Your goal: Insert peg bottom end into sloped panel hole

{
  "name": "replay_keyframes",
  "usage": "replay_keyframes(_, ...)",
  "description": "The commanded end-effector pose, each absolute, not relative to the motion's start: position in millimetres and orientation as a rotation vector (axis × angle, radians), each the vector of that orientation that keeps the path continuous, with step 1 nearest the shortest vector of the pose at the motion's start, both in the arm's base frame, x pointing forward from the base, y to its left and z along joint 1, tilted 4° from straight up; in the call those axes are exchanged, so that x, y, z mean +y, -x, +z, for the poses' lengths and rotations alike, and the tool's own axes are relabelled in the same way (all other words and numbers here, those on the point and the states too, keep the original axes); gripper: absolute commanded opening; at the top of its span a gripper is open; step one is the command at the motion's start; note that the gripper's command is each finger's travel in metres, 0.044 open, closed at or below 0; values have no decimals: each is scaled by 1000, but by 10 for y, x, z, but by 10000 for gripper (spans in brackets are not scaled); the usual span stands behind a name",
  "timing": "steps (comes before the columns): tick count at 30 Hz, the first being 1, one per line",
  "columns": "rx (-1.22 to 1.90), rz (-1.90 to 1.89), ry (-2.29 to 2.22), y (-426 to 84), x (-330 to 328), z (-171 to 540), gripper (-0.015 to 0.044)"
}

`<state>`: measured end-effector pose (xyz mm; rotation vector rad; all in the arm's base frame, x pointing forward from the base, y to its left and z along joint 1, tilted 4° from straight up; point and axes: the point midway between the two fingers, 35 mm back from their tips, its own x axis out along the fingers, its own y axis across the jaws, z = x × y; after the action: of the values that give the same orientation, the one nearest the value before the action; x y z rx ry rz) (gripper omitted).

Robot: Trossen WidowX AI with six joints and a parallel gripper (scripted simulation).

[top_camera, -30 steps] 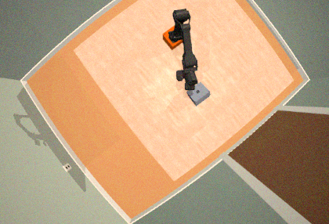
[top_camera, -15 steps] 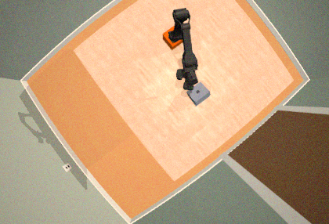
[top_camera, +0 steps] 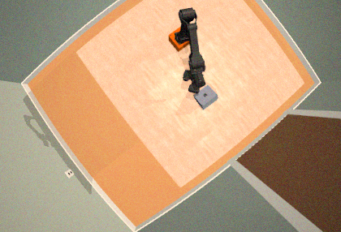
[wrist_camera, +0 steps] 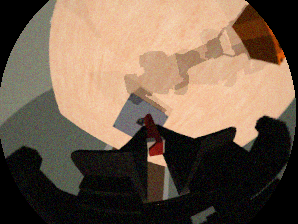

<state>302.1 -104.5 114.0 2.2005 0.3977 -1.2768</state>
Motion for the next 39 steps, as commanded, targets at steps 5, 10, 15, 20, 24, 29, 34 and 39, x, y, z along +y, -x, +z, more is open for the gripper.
replay_keyframes(5,353,-1288,-2278,-3039,-1026,1161,0)
replay_keyframes(10,340,-1293,-2299,-3058,-1025,1151,0)
replay_keyframes(15,312,-1302,-2340,-3095,-1022,1130,0)
replay_keyframes(20,284,-1310,-2381,-3132,-1019,1109,0)
replay_keyframes(24,262,-1317,-2414,-3162,-1016,1091,0)
replay_keyframes(29,234,-1325,-2456,-3197,-1012,1070,0)
replay_keyframes(34,206,-1332,-2498,-3232,-1007,1048,0)
replay_keyframes(39,178,-1340,-2540,-3267,-1001,1025,0)
